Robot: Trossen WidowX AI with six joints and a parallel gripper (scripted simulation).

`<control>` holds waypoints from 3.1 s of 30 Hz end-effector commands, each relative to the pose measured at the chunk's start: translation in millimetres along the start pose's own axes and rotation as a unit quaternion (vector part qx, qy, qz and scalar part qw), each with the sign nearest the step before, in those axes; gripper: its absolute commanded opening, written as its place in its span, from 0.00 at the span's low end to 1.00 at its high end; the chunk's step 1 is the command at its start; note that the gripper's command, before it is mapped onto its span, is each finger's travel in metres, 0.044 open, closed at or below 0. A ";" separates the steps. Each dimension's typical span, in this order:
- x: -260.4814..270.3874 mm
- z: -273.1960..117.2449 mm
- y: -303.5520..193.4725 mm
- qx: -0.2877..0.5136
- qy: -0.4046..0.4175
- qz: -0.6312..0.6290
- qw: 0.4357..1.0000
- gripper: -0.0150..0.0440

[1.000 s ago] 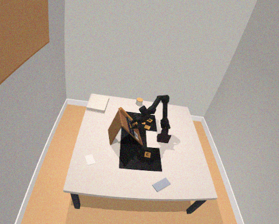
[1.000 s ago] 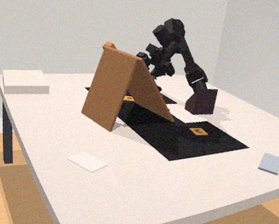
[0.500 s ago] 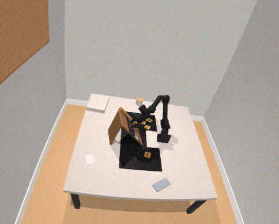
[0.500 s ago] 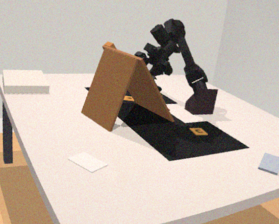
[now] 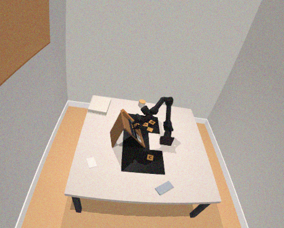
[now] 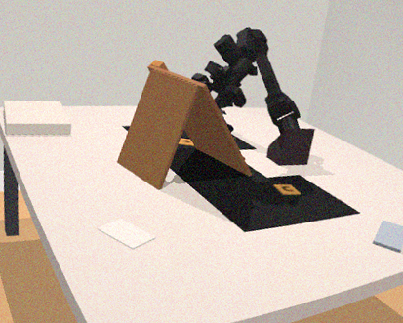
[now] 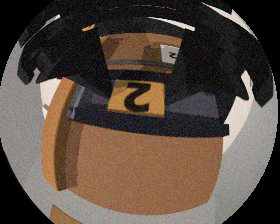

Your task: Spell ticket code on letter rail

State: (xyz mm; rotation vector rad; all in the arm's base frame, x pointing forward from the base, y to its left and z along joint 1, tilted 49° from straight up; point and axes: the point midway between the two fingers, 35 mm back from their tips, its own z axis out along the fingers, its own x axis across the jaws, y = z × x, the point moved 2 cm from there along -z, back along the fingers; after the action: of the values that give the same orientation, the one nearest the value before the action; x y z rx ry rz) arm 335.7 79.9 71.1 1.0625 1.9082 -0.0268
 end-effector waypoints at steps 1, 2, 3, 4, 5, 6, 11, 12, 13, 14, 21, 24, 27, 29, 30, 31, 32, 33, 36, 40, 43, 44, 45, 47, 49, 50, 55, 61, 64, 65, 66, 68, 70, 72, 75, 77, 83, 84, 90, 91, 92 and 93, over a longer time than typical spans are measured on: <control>-4.9 -1.4 1.1 -0.003 0.001 0.001 1.000 0.25; -5.7 -1.4 1.2 -0.003 0.001 0.001 1.000 0.25; -6.6 -1.4 1.2 -0.003 0.001 0.001 1.000 0.25; -7.4 -1.4 1.2 -0.003 0.001 0.001 1.000 0.25; -8.2 -1.4 1.3 -0.003 0.001 0.001 1.000 0.25; -9.1 -1.4 1.3 -0.003 0.001 0.001 1.000 0.25; -13.3 -1.4 1.4 -0.003 0.001 0.001 1.000 0.25; -14.1 -1.4 1.4 -0.003 0.001 0.001 1.000 0.25; -14.9 -1.4 1.4 -0.003 0.001 0.001 1.000 0.25; -15.8 -1.4 1.5 -0.003 0.001 0.001 1.000 0.25; -21.6 -1.4 1.5 -0.003 0.001 0.000 1.000 0.25; -24.1 -1.4 1.5 -0.003 0.001 0.000 1.000 0.25; -26.7 -1.4 1.5 -0.003 0.001 0.000 1.000 0.25; -27.9 -1.4 1.5 -0.003 0.001 0.000 1.000 0.25; -28.1 -1.4 1.5 -0.003 0.001 0.000 1.000 0.25; -28.1 -1.4 1.5 -0.003 0.001 0.000 1.000 0.25; -28.1 -1.4 1.5 -0.003 0.001 0.000 1.000 0.25; -28.1 -1.4 1.5 -0.003 0.001 0.000 1.000 0.25; -26.6 -0.2 0.5 0.000 -0.001 0.001 1.000 0.34; -26.6 -0.2 0.5 0.000 -0.001 0.001 1.000 0.52; -26.7 -1.0 0.5 -0.001 0.000 0.001 1.000 0.65; -26.7 -2.5 0.5 -0.002 0.001 0.000 1.000 0.70; -26.7 -4.2 0.5 -0.002 0.001 0.000 1.000 0.74; -26.8 -7.6 0.4 -0.002 0.001 0.000 1.000 0.75; -26.9 -8.6 0.5 -0.002 0.001 0.000 1.000 0.75; -27.0 -9.4 0.6 -0.002 0.001 0.000 1.000 0.75; -27.9 -16.6 1.0 -0.002 0.001 0.000 1.000 0.75; -25.8 -17.8 0.5 -0.002 0.001 0.000 1.000 0.75; -24.9 -19.6 0.9 -0.002 0.001 0.000 1.000 0.75; -24.6 -20.3 0.9 -0.002 0.001 0.000 1.000 0.75; -24.2 -20.9 1.0 -0.002 0.001 0.000 1.000 0.75; -23.5 -22.2 1.0 -0.002 0.001 0.000 1.000 0.75; -22.9 -23.4 0.9 -0.002 0.001 0.000 1.000 0.75; -22.3 -24.6 0.9 -0.002 0.001 0.000 1.000 0.75; -21.6 -26.3 0.8 -0.002 0.002 0.000 1.000 0.75; -21.1 -27.5 0.7 -0.002 0.002 0.000 1.000 0.75; -20.1 -30.6 0.5 -0.002 0.002 0.000 1.000 0.75; -19.9 -31.1 0.4 -0.002 0.002 0.000 1.000 0.75; -19.4 -33.8 0.1 -0.002 0.002 0.000 1.000 0.75; -19.4 -34.2 0.1 -0.002 0.002 0.000 1.000 0.75; -19.3 -34.6 0.0 -0.002 0.002 0.000 1.000 0.75; -19.3 -35.0 0.0 -0.002 0.002 0.000 1.000 0.75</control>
State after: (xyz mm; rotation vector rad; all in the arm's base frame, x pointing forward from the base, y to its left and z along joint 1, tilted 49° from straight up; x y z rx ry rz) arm 316.1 81.8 102.5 1.0563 1.9194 -0.0235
